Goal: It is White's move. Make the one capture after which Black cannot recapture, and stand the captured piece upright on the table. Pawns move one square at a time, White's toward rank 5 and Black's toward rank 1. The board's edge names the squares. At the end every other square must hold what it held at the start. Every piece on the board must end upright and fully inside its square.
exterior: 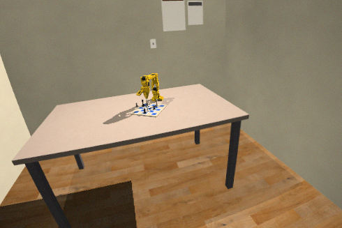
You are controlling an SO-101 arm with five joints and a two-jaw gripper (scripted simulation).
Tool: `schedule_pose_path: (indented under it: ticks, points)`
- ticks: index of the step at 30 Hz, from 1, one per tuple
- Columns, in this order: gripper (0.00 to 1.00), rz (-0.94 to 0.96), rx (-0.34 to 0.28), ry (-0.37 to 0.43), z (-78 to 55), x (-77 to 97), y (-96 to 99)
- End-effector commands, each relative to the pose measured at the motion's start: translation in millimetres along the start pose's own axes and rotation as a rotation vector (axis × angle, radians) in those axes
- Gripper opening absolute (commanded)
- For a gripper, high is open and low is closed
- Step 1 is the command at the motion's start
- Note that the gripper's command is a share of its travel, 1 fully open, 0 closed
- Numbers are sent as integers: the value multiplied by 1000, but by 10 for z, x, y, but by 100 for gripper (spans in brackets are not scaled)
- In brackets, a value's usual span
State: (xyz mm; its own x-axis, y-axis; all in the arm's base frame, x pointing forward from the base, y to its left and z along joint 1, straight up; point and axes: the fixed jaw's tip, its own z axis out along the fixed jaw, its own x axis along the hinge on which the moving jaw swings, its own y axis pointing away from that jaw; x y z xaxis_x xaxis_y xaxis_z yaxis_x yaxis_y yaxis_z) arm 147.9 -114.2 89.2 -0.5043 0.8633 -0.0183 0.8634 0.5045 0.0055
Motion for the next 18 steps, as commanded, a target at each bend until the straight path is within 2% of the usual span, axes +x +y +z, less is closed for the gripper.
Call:
schedule_pose_path:
  ticks: [1, 7, 18]
  points:
    - [0, 130, -3, -1, -8, 132, 61]
    - [0, 275, -4, 1, -7, 248, 117]
    - [0, 317, -4, 1, -7, 281, 131]
